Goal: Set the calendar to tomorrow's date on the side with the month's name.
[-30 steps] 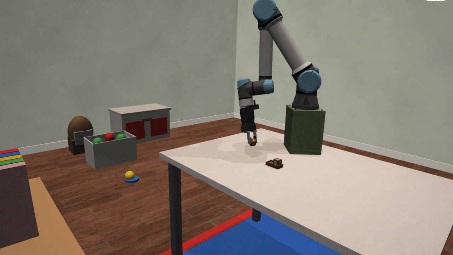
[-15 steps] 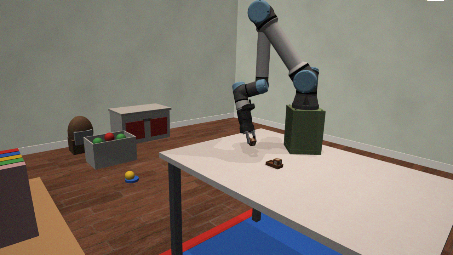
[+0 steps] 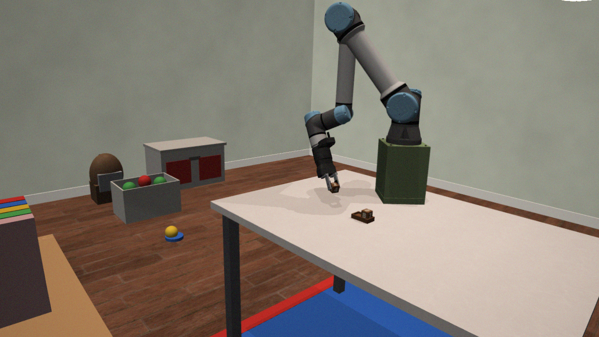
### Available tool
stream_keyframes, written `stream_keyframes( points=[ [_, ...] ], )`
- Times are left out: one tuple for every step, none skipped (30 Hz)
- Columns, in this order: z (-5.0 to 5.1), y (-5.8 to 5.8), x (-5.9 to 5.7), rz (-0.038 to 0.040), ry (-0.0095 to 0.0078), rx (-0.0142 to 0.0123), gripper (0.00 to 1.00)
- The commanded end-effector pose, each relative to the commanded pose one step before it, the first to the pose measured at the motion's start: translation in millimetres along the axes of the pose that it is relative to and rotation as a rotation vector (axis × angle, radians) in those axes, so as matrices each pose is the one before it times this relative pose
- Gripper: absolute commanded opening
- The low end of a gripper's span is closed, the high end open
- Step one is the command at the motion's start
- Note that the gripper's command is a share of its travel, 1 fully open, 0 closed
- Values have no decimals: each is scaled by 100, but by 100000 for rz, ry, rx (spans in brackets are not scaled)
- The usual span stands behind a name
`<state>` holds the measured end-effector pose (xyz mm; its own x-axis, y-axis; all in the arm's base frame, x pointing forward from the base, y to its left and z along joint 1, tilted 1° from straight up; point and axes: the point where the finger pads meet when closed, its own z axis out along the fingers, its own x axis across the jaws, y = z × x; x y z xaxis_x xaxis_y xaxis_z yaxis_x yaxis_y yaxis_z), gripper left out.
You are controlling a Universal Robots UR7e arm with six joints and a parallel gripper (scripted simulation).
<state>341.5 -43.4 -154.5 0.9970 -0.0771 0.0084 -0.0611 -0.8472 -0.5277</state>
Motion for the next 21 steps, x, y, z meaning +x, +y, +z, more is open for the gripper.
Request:
stream_keyframes(
  points=[
    [47,282,70,-158,-360,9223,60],
    [-4,19,0,-5,23,1885,60],
    [0,0,0,0,0,0,60],
    [0,0,0,0,0,0,60],
    [-12,17,4,0,58,1841,60],
    [-20,15,7,4,89,1753,60],
    [-25,12,9,7,111,1625,60],
    [-28,10,11,9,124,1463,60],
    [-28,8,11,10,126,1272,60],
    [-27,6,11,9,118,1061,60],
    [-23,4,9,8,102,839,60],
    [-18,3,7,7,80,618,60],
    [-12,2,5,5,55,410,60],
    [-7,1,3,3,32,229,60],
    [-3,0,1,1,13,91,60],
    [0,0,0,0,2,14,60],
    [0,0,0,0,0,0,60],
    [0,0,0,0,0,0,60],
    [16,-16,1,-47,-46,1,60],
    [0,0,0,0,0,0,60],
    [0,0,0,0,0,0,60]
  ],
)
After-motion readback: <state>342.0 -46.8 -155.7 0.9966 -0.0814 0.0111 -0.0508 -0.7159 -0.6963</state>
